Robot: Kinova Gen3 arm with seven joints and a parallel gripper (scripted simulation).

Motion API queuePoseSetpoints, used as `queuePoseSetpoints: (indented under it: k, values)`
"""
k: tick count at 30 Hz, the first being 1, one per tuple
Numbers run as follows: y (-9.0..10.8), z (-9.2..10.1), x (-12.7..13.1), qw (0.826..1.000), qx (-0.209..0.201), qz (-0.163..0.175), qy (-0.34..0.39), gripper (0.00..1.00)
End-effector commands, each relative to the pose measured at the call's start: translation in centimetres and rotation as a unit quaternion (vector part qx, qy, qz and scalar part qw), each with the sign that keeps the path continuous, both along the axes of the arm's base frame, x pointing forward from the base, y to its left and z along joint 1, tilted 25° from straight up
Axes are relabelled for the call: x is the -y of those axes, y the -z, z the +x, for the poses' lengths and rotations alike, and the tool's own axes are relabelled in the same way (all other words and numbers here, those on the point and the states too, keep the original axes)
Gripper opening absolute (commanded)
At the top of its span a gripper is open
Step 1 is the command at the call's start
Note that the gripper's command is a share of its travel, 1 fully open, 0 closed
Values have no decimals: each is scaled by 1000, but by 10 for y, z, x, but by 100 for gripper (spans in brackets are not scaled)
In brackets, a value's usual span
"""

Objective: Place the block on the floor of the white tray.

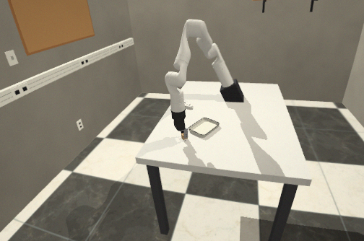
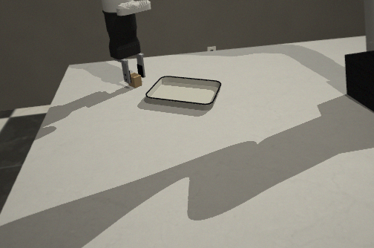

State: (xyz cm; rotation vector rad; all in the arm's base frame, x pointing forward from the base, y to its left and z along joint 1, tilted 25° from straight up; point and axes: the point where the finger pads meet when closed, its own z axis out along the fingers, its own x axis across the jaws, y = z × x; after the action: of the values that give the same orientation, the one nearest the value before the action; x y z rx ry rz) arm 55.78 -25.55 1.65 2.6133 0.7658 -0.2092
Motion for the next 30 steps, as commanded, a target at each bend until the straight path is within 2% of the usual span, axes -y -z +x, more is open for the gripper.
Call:
queuePoseSetpoints:
  k: [1,7,21,22,30]
  values:
    - [4,1,2,1000,1,0,-1,84]
    - [11,1,5,1000,1,0,-1,84]
    - [11,1,5,1000,1,0,-1,84]
    - [11,1,5,1000,1,0,-1,0]
    - [11,1,5,1000,1,0,-1,0]
